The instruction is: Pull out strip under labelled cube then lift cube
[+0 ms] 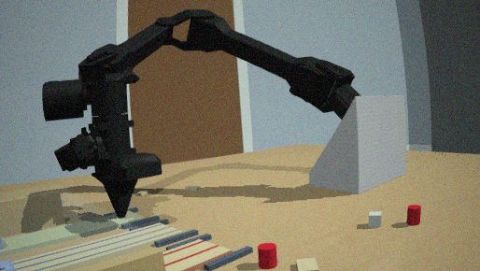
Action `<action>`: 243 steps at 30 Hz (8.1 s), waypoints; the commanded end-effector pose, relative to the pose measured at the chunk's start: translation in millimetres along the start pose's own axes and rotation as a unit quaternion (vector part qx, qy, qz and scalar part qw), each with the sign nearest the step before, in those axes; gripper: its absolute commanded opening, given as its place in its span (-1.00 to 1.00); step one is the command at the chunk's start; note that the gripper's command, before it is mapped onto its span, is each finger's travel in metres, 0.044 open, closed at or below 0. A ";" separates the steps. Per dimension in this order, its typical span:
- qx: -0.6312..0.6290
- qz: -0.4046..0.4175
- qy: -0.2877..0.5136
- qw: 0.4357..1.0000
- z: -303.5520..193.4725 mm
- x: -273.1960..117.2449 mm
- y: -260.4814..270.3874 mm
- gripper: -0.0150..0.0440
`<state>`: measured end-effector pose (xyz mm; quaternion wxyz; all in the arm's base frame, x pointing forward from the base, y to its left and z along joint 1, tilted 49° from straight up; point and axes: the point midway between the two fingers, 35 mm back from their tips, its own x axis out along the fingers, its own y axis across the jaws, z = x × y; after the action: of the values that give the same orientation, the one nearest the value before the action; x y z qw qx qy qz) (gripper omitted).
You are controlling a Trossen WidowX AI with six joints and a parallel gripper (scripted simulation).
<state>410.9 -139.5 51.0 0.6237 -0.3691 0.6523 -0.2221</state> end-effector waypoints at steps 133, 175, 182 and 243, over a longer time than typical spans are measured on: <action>-0.005 0.003 0.002 1.000 -134.2 8.5 1.6 -0.49; -0.006 0.003 0.003 1.000 -181.8 8.4 2.0 -0.49; -0.006 0.003 0.003 1.000 -181.8 8.4 2.0 -0.49; -0.047 0.005 0.001 0.999 -60.4 -51.4 9.0 1.00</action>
<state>337.3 -107.1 86.1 0.6071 -0.3952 0.6644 -0.1841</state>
